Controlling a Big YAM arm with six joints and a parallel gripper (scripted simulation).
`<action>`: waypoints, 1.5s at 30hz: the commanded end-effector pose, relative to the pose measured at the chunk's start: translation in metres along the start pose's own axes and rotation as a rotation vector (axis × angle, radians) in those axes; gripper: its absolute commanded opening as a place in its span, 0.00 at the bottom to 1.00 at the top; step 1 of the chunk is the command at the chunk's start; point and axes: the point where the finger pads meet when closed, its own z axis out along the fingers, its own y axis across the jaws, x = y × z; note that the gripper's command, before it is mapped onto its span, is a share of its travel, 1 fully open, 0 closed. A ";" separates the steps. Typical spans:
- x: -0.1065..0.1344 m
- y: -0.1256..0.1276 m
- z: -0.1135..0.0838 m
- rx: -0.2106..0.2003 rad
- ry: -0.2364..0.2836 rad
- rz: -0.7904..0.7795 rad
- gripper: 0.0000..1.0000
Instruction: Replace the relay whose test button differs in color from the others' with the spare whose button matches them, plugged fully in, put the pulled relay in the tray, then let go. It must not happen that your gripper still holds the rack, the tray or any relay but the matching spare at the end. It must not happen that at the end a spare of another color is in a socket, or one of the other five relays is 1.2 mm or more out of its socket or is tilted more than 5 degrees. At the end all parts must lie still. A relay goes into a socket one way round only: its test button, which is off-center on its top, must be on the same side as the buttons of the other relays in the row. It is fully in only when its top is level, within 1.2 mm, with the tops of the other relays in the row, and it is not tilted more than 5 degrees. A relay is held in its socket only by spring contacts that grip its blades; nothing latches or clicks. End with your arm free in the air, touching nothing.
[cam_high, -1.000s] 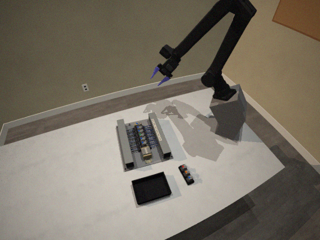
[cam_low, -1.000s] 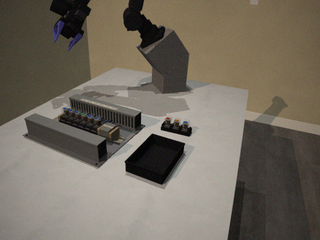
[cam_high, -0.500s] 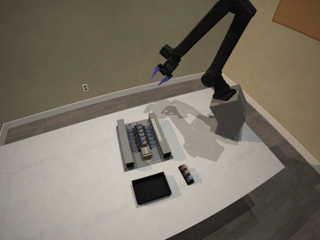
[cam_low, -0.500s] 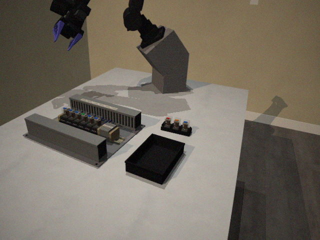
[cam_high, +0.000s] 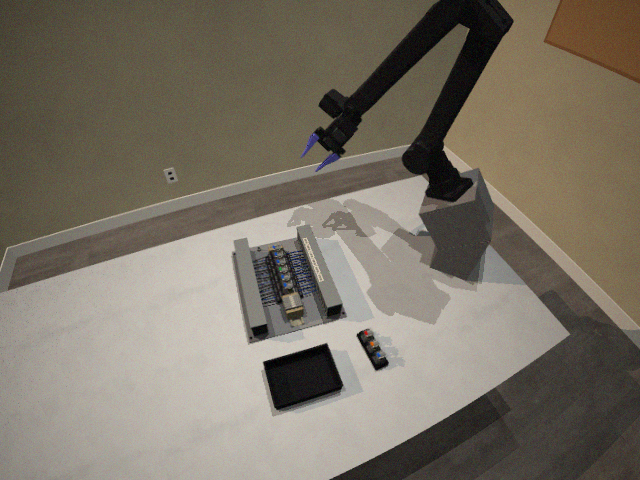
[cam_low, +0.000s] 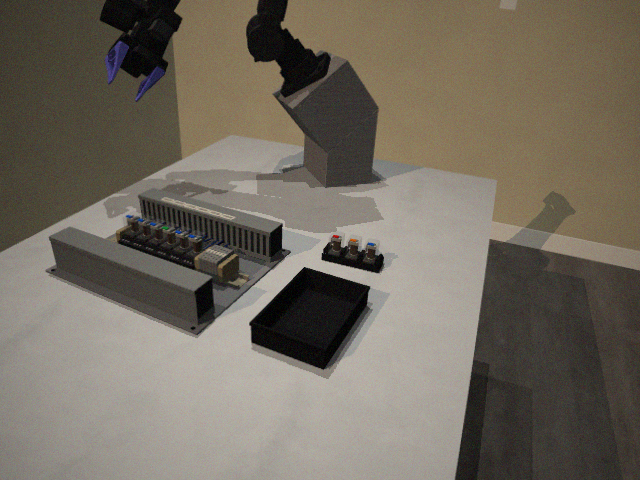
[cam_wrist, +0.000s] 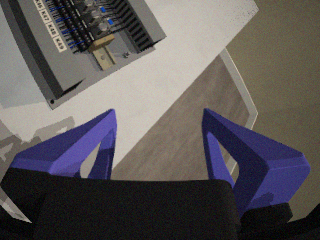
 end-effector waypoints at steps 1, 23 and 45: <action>0.001 -0.014 -0.001 0.014 0.001 -0.024 0.59; 0.003 -0.018 0.006 -0.005 -0.002 0.002 0.59; 0.008 -0.011 0.050 -0.135 0.034 0.100 0.59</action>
